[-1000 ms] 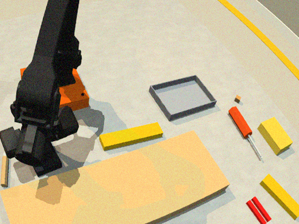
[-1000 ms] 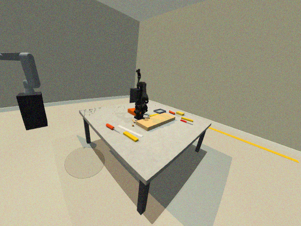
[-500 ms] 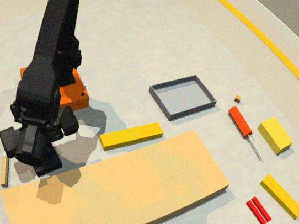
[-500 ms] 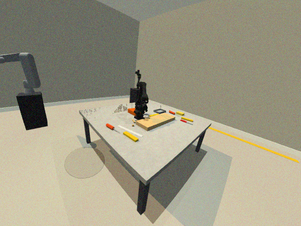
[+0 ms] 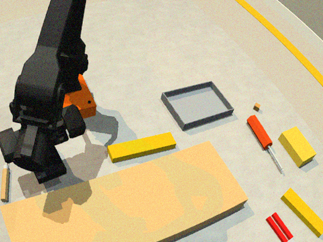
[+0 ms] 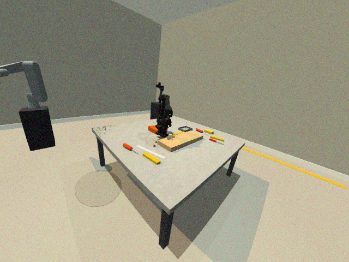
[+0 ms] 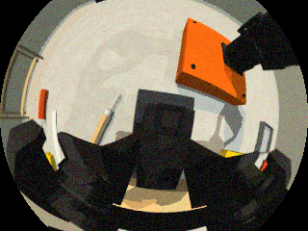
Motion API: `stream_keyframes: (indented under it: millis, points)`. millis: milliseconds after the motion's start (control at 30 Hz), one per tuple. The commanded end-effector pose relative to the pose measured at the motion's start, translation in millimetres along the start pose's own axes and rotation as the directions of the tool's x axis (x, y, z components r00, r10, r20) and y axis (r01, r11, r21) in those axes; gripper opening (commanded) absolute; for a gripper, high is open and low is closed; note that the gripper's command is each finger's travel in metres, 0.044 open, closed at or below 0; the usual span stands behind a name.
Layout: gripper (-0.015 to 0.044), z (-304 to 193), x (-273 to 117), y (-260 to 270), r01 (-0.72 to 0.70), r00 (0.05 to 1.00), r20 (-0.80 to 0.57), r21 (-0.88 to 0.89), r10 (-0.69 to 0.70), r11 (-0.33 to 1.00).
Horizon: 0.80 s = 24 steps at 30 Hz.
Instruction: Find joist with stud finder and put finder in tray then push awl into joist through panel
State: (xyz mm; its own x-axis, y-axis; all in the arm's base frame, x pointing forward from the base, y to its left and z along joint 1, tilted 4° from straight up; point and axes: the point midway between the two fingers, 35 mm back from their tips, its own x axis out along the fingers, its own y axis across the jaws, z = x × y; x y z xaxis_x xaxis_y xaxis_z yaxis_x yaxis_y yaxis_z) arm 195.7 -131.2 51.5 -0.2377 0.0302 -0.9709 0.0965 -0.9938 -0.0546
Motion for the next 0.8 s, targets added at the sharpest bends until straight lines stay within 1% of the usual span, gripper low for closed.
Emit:
stream_keyframes:
  millis: [0,200,400,500,767]
  points:
    - [0.0,6,-29,3,-0.012,1.0,-0.014,-0.001,0.012,1.0]
    - [0.0,19,-63,0,-0.012,1.0,-0.013,-0.001,0.012,1.0]
    - [0.0,20,-67,0,-0.013,1.0,-0.017,-0.018,0.012,1.0]
    - [0.0,16,-68,2,-0.015,0.999,-0.029,-0.084,0.012,0.996]
    - [0.0,2,-73,9,-0.04,0.997,-0.08,-0.346,0.013,0.938]
